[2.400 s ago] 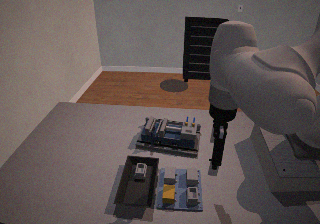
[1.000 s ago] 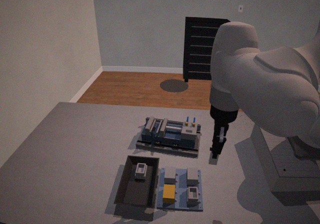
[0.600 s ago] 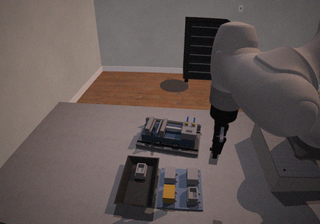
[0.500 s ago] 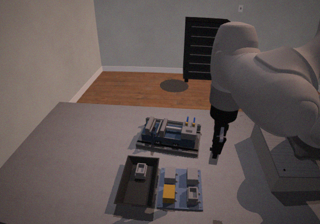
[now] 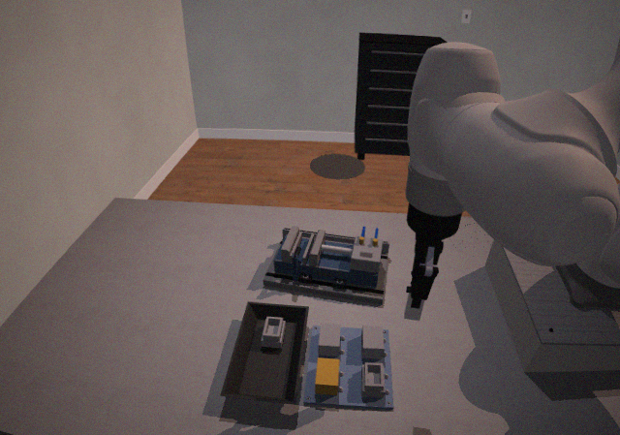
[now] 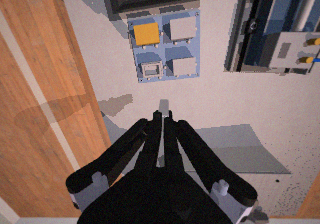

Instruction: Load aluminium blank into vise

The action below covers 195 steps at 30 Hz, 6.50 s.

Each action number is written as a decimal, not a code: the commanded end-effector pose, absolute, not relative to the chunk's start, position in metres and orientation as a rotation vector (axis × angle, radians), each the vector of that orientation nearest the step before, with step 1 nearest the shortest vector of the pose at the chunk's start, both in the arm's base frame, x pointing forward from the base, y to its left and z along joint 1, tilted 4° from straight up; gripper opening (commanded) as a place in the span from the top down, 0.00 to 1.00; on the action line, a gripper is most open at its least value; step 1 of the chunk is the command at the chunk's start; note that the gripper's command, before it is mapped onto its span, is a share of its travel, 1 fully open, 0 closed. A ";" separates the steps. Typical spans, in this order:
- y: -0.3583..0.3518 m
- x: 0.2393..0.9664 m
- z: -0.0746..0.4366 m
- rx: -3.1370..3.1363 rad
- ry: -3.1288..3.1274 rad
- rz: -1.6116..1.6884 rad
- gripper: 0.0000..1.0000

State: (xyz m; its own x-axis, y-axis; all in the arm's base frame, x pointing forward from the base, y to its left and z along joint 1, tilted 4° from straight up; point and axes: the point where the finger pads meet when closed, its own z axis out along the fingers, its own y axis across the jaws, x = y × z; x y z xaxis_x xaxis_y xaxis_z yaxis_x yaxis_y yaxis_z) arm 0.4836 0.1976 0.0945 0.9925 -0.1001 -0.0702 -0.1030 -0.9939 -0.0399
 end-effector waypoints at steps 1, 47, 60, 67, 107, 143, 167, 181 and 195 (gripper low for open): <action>0.200 0.490 0.097 -3.090 0.157 0.085 1.00; 0.203 0.488 0.038 -3.090 0.157 0.085 1.00; 0.204 0.487 0.029 -3.090 0.157 0.085 1.00; 0.204 0.487 0.029 -3.090 0.157 0.085 1.00; 0.204 0.487 0.031 -3.090 0.157 0.085 1.00; 0.200 0.491 0.096 -3.090 0.157 0.085 1.00; 0.206 0.644 0.090 -3.090 0.157 0.086 1.00; 0.205 0.655 0.084 -3.090 0.157 0.086 1.00; 0.206 0.654 0.067 -3.090 0.157 0.086 1.00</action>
